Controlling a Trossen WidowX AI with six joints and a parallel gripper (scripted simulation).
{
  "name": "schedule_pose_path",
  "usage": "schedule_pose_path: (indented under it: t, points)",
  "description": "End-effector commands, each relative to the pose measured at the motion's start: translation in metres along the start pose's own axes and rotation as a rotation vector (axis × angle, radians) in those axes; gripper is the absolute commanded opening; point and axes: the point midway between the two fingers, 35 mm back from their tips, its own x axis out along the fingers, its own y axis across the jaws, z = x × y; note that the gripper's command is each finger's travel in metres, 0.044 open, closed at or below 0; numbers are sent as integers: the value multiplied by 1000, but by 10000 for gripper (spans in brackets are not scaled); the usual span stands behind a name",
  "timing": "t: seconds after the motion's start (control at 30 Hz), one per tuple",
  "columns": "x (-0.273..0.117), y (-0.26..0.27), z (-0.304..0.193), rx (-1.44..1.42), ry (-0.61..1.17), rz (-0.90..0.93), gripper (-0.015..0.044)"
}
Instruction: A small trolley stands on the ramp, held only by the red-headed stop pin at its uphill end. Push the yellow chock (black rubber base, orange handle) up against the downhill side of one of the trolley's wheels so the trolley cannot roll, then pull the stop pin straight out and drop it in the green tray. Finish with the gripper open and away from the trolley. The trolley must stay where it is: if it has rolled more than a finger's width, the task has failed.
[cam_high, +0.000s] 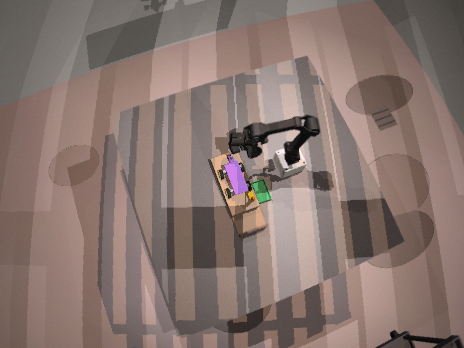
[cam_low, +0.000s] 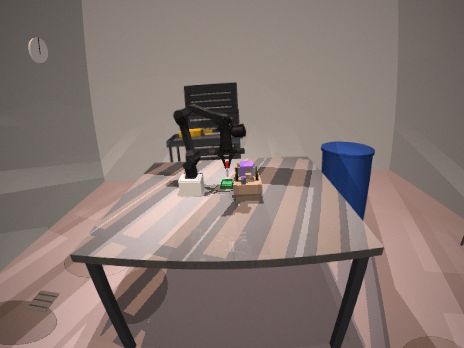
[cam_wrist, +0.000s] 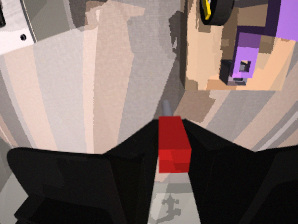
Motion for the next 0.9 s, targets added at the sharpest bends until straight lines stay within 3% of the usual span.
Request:
schedule_pose_path:
  t: [0.0,0.87]
  points:
    - [-1,1,13,0,1,4,0]
    - [-13,-3,106,0,-7,4,0]
